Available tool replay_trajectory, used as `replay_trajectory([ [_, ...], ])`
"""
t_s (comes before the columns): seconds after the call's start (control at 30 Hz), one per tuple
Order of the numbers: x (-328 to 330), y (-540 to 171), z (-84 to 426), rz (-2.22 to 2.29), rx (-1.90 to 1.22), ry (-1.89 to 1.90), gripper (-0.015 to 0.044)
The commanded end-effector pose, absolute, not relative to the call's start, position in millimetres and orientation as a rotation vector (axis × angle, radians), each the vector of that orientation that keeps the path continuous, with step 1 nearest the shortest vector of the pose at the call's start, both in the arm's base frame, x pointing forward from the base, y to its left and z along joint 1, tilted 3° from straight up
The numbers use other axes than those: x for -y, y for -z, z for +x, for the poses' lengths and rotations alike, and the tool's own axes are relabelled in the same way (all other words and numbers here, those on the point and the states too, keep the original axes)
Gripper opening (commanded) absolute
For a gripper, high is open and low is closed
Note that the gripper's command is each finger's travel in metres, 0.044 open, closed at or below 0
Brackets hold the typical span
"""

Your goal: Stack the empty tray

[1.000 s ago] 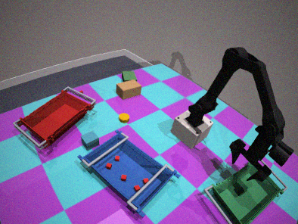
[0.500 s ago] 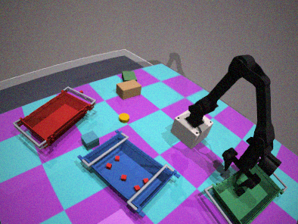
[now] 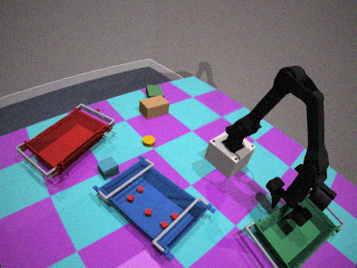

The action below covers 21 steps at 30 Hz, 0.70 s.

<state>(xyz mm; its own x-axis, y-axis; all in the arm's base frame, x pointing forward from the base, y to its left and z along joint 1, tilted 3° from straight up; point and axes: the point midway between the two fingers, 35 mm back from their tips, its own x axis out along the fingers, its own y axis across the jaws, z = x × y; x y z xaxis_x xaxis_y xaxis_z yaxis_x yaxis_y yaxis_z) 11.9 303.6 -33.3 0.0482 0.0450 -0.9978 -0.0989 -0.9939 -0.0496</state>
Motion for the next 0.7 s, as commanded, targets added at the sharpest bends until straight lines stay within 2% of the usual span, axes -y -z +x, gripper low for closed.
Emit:
replay_trajectory([
  [0.0,-303.3,34.0,12.6,-2.203,-0.053,-2.094,0.0229],
  [0.67,-303.3,34.0,12.6,-2.203,-0.053,-2.094,0.0096],
])
